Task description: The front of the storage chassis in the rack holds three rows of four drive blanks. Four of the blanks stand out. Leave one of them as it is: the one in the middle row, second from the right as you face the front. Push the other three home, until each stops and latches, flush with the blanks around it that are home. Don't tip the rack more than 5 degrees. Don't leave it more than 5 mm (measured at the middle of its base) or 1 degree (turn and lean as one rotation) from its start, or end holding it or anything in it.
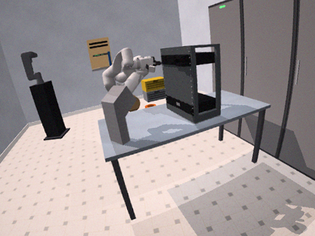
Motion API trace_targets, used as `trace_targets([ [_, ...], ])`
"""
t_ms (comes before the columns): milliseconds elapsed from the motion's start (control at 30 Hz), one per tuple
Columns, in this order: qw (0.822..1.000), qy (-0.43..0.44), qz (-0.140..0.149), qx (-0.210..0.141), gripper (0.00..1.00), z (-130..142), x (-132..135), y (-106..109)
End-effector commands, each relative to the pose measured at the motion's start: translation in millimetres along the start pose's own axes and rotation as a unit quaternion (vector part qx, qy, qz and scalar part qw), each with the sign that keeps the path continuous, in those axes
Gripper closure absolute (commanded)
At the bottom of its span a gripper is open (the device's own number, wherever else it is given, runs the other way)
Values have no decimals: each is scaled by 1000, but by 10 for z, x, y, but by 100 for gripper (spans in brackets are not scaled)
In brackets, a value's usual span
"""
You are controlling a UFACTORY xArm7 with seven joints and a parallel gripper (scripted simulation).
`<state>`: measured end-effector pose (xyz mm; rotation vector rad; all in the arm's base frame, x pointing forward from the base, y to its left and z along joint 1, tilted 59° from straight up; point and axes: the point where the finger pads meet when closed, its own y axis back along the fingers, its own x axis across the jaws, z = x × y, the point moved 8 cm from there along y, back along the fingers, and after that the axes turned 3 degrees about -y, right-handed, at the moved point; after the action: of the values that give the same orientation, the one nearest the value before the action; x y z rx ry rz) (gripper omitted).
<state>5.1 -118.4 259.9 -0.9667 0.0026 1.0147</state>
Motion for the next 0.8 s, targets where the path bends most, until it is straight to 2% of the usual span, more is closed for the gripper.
trace_targets([
  [0,994,100,-32,-31,100,115,-161,25],
  [767,992,115,-38,-35,100,134,-183,30],
])
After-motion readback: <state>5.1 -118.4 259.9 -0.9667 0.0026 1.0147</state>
